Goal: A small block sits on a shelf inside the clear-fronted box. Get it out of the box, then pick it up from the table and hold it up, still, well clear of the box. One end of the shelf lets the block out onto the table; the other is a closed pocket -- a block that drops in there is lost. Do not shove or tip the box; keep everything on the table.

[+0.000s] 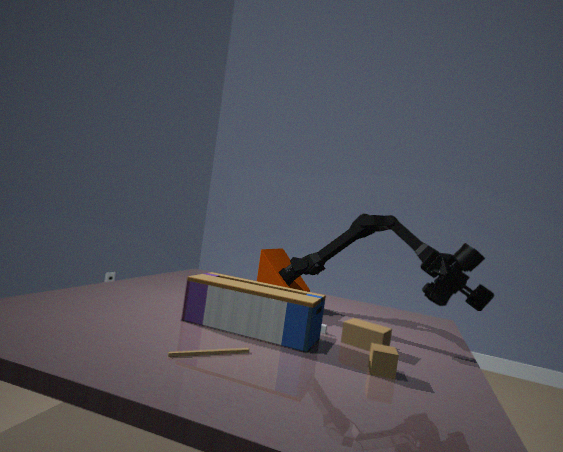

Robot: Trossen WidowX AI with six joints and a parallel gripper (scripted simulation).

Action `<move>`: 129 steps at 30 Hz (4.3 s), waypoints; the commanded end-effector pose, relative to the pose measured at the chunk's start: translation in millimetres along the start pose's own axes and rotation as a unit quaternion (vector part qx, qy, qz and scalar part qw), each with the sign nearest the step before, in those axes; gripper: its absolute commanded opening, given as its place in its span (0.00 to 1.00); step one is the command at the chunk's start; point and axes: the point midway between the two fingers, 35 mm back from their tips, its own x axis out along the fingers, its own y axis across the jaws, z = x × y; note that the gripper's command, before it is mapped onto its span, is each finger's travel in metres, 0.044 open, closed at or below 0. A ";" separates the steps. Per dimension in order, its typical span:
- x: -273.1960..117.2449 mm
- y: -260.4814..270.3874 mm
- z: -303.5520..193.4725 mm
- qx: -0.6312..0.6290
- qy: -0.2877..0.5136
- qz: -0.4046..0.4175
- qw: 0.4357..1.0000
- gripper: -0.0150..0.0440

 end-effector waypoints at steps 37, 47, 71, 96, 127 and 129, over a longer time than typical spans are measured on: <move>33.3 394.9 274.5 0.368 -0.513 0.397 0.666 0.93; -26.7 420.5 282.9 0.541 -0.519 0.479 0.456 0.93; -25.3 403.6 310.3 0.540 -0.519 0.480 0.457 0.93; -30.6 380.8 344.5 0.541 -0.520 0.479 0.456 0.93; -33.3 439.7 375.8 0.539 -0.519 0.479 0.458 0.93; -33.5 444.6 378.3 0.539 -0.519 0.479 0.459 0.93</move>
